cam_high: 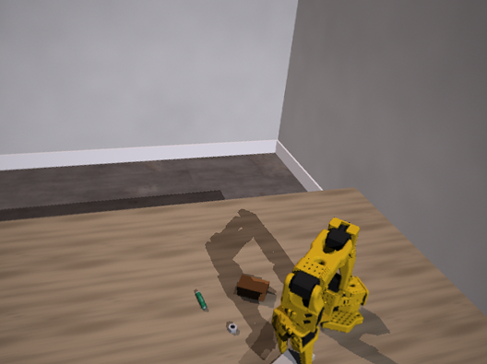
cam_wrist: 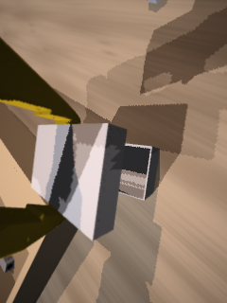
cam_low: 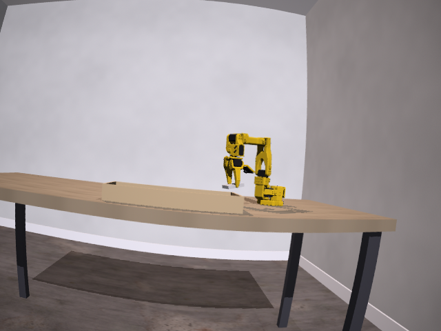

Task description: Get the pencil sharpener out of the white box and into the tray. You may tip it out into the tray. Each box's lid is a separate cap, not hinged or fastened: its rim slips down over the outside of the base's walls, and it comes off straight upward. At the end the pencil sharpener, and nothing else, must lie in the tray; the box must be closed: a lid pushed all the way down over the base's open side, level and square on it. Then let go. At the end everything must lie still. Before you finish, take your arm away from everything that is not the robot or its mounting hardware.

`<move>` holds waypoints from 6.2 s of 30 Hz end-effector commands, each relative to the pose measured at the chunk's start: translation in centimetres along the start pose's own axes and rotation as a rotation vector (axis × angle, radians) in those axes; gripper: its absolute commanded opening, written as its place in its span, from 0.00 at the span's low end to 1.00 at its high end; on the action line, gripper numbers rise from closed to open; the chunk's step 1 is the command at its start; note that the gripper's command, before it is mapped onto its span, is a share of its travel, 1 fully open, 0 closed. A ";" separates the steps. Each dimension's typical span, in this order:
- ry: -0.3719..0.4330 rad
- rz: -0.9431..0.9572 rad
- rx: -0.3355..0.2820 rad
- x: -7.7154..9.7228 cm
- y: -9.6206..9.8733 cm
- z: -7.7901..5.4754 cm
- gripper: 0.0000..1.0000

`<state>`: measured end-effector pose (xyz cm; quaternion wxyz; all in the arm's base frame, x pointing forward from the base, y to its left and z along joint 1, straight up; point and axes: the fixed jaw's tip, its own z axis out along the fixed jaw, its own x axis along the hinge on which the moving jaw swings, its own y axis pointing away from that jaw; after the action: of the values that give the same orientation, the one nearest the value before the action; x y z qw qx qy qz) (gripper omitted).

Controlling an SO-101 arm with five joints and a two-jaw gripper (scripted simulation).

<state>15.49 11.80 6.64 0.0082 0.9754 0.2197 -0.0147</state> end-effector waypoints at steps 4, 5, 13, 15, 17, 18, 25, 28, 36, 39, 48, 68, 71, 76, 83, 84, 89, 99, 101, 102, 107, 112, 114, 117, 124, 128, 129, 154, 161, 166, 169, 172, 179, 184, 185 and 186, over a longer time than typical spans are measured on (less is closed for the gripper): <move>0.032 0.001 0.010 0.3 -0.3 -0.6 0.23; 0.032 0.001 0.010 0.3 -0.3 -0.6 0.23; 0.032 0.000 0.009 0.3 -0.4 -0.6 0.23; 0.032 0.000 0.009 0.3 -0.4 -0.6 0.23; 0.032 0.000 0.009 0.3 -0.4 -0.6 0.23; 0.032 0.000 0.009 0.3 -0.4 -0.6 0.23; 0.032 0.000 0.009 0.3 -0.4 -0.6 0.23; 0.032 0.000 0.009 0.3 -0.4 -0.6 0.23; 0.032 0.000 0.009 0.3 -0.4 -0.6 0.23; 0.032 0.000 0.009 0.3 -0.4 -0.6 0.23; 0.032 0.000 0.009 0.3 -0.4 -0.6 0.23; 0.032 -0.003 0.009 0.3 -0.5 -0.6 0.23; 0.032 -0.003 0.009 0.3 -0.5 -0.6 0.23; 0.032 -0.003 0.009 0.3 -0.5 -0.6 0.23; 0.032 -0.003 0.009 0.3 -0.5 -0.6 0.23; 0.032 -0.003 0.009 0.3 -0.5 -0.6 0.23; 0.032 -0.003 0.009 0.3 -0.5 -0.6 0.23; 0.032 -0.003 0.009 0.3 -0.5 -0.6 0.23; 0.032 -0.003 0.009 0.3 -0.5 -0.6 0.23; 0.032 -0.003 0.009 0.3 -0.5 -0.6 0.23; 0.032 -0.003 0.009 0.3 -0.5 -0.4 0.23; 0.032 -0.003 0.009 0.3 -0.5 -0.2 0.23; 0.032 -0.003 0.009 0.3 -0.5 -0.1 0.23; 0.032 -0.003 0.009 0.3 -0.5 0.1 0.23; 0.032 -0.003 0.009 0.4 -0.5 0.8 0.23; 0.032 -0.003 0.009 0.4 -0.5 1.0 0.23; 0.032 -0.003 0.009 0.4 -0.5 1.1 0.23; 0.032 -0.003 0.009 0.4 -0.5 2.6 0.23; 0.032 -0.003 0.009 0.4 -0.5 2.6 0.23; 0.032 -0.003 0.009 0.4 -0.5 2.6 0.23; 0.032 -0.003 0.009 0.4 -0.5 2.6 0.23; 0.032 -0.003 0.009 0.4 -0.5 2.6 0.23; 0.032 -0.003 0.009 0.4 -0.5 2.6 0.23; 0.032 -0.003 0.009 0.3 -0.4 2.7 0.23; 0.032 -0.003 0.009 0.3 -0.4 2.7 0.23; 0.032 -0.003 0.009 0.3 -0.3 2.8 0.23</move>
<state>15.38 11.92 3.60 0.0070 0.9753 0.2205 -0.0120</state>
